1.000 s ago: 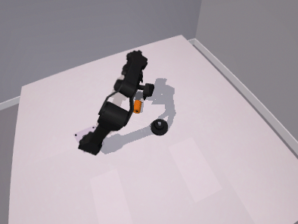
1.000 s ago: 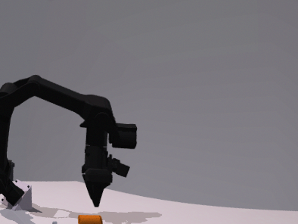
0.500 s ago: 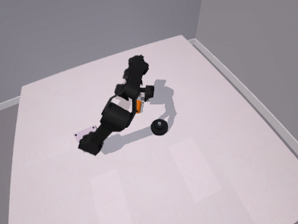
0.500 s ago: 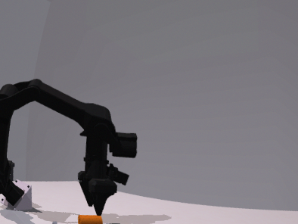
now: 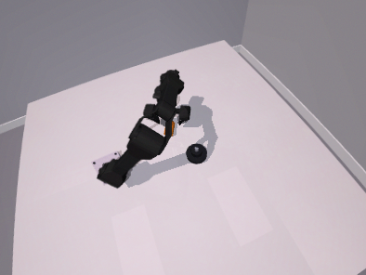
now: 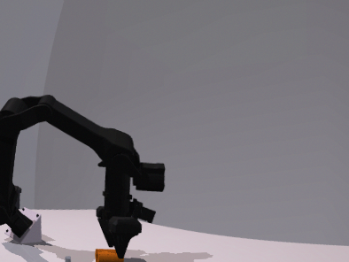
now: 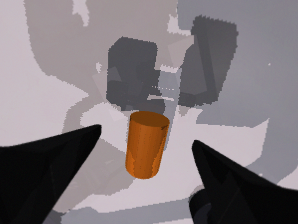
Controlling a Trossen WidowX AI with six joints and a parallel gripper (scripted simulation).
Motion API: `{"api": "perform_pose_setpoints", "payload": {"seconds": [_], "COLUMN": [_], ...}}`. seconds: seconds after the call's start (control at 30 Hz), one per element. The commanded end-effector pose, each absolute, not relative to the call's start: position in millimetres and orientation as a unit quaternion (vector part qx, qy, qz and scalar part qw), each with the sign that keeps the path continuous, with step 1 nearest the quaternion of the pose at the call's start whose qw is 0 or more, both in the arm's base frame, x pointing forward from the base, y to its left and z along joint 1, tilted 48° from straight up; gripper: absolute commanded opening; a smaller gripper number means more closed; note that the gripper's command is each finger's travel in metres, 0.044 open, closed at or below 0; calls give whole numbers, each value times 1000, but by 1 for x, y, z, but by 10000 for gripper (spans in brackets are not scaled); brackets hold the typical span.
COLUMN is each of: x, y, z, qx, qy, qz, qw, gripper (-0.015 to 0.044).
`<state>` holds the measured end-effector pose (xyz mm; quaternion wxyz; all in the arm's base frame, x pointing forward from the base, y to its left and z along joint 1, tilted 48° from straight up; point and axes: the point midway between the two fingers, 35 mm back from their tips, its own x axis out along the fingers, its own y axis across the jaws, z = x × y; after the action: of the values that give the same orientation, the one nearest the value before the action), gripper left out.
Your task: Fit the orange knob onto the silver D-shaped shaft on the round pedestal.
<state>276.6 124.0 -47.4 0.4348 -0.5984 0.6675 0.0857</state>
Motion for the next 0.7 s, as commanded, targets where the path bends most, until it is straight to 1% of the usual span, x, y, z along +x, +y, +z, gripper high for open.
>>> {"api": "perform_pose_setpoints", "payload": {"seconds": [0.0, 0.4, 0.63, 0.67], "x": [277, 278, 278, 278], "y": [120, 107, 107, 107], "z": [-51, -62, -62, -62], "qx": [-602, -602, -602, -602], "qy": [665, 665, 665, 665], "qz": [86, 85, 85, 85], "qw": [433, 433, 433, 433], "gripper": [440, 440, 256, 240]}}
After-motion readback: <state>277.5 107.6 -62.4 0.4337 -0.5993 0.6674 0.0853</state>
